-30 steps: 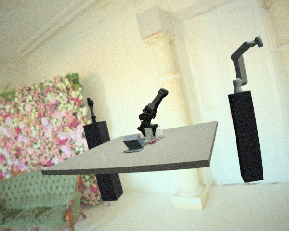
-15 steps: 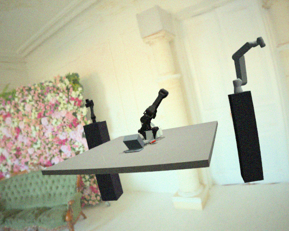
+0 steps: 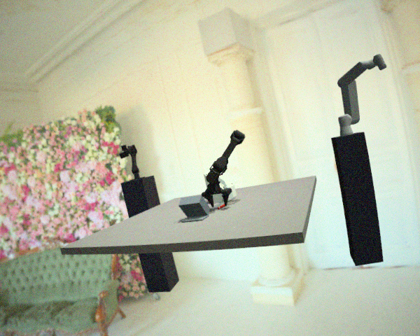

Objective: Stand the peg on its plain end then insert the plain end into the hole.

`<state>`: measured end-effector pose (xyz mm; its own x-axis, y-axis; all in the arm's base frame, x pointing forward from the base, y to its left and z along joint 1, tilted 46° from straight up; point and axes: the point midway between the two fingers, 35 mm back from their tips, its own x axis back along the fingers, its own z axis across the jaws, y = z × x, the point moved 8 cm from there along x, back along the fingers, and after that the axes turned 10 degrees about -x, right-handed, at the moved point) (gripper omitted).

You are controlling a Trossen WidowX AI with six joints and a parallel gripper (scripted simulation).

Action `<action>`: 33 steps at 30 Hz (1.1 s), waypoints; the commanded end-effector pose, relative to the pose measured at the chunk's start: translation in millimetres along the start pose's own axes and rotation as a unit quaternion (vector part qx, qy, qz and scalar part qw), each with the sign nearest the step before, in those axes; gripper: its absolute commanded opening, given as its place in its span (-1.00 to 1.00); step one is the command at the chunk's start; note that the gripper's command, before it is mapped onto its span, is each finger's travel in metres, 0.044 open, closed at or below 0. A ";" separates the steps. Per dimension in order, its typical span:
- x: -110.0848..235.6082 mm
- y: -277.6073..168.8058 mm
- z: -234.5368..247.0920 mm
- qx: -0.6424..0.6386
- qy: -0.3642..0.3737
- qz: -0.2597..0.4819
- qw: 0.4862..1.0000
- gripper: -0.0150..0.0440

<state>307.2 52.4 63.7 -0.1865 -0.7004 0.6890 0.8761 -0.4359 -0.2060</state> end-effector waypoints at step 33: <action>-10.2 -1.4 -3.0 -0.006 -0.003 0.001 1.000 -0.28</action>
<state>306.5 58.7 55.7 -0.1807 -0.7024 0.6885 0.8740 -0.4358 -0.2152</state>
